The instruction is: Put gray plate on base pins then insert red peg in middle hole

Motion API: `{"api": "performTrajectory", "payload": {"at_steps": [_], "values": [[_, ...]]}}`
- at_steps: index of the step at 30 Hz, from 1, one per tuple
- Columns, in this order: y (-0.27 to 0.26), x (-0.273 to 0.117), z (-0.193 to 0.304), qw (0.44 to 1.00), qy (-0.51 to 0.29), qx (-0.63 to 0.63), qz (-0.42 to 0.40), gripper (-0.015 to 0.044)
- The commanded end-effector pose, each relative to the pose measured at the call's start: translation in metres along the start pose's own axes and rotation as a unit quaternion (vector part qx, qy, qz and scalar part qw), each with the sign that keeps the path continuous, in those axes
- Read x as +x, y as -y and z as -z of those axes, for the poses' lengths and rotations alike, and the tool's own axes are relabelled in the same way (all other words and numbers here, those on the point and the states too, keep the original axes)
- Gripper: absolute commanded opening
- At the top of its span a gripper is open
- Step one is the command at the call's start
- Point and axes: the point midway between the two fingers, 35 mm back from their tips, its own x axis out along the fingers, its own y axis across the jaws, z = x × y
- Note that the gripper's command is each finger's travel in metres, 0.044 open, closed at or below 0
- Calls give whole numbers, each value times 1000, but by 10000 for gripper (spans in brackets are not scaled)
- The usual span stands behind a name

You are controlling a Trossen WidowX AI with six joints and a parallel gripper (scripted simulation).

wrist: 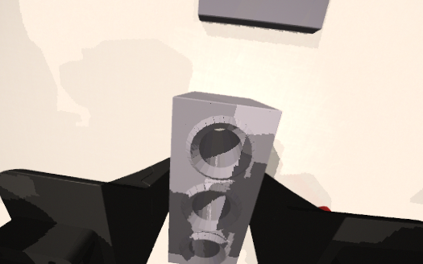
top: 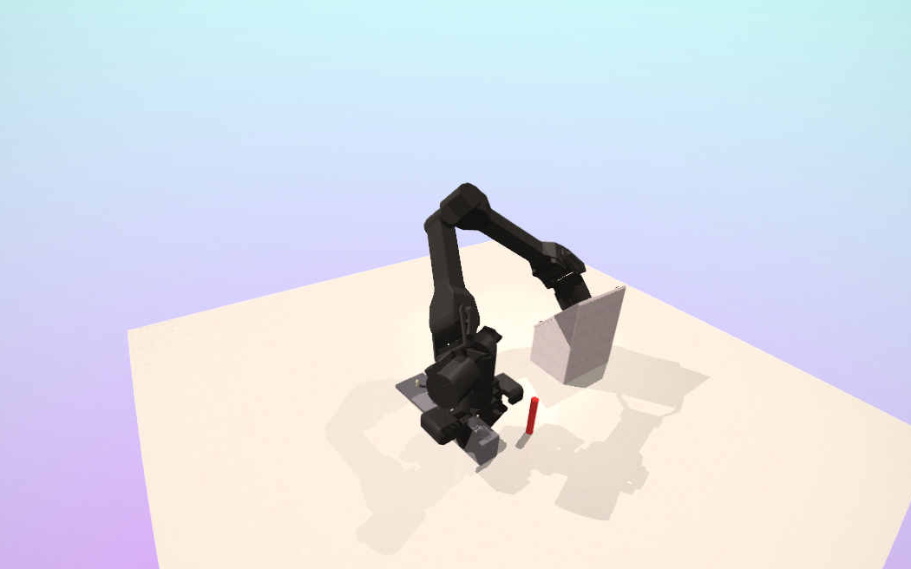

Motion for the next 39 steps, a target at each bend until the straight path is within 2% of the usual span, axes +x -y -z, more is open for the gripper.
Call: {"api": "performTrajectory", "payload": {"at_steps": [1, 9, 39], "values": [[0, 0, -1, 1000, 2, -2, 0, 5], [-1, -4, 0, 1000, 1, -2, 0, 0], [-4, -97, 3, 1000, -5, -4, -2, 0]]}}
